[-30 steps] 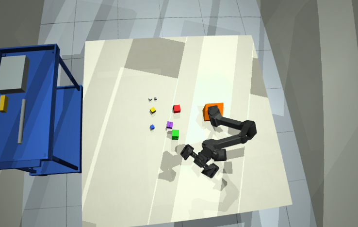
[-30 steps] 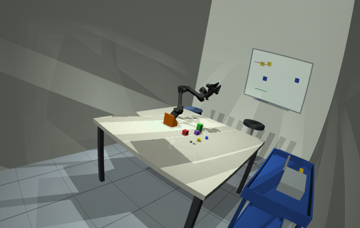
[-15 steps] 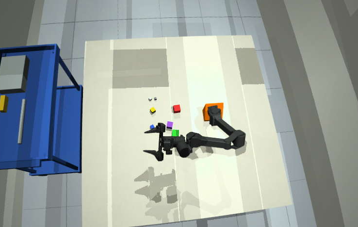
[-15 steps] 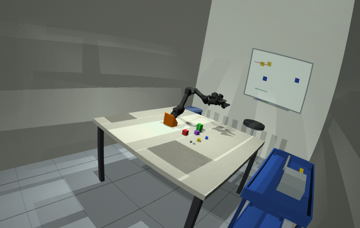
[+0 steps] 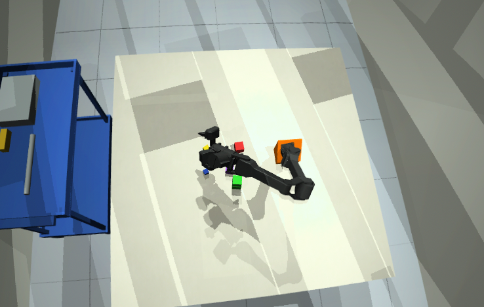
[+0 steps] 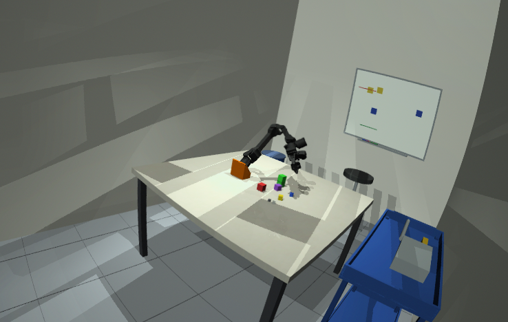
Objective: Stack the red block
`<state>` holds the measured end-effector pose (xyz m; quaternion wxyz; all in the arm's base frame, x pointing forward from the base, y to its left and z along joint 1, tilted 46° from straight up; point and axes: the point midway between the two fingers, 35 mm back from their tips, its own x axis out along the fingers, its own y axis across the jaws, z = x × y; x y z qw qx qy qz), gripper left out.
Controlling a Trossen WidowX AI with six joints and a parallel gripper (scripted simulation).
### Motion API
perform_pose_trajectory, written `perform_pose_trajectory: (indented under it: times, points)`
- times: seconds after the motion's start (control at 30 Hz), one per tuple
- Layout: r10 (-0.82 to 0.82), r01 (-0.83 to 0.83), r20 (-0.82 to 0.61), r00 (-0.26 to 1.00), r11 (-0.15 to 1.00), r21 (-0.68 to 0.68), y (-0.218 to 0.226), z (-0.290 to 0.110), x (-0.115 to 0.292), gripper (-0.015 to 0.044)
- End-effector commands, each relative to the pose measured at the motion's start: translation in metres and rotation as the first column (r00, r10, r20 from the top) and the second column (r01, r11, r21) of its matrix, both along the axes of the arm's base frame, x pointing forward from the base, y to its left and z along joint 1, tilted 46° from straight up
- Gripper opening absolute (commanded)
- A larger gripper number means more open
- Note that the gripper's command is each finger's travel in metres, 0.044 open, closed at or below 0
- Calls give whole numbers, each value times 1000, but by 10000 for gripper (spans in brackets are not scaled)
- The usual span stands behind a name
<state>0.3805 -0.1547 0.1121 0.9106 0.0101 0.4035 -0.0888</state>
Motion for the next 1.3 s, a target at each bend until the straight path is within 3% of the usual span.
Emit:
perform_pose_trajectory:
  times: [0.0, 0.27, 0.57, 0.87, 1.27]
  points:
    - [79, -66, -163, 983, 994, 82, -4, -36, -27, 440]
    - [321, -141, -388, 864, 894, 426, 12, -95, -105, 440]
    - [515, -102, -301, 802, 615, 782, 39, -99, -164, 440]
    - [521, -98, -289, 803, 594, 798, 45, -103, -165, 440]
    - [522, -100, -287, 803, 593, 799, 80, -140, -159, 440]
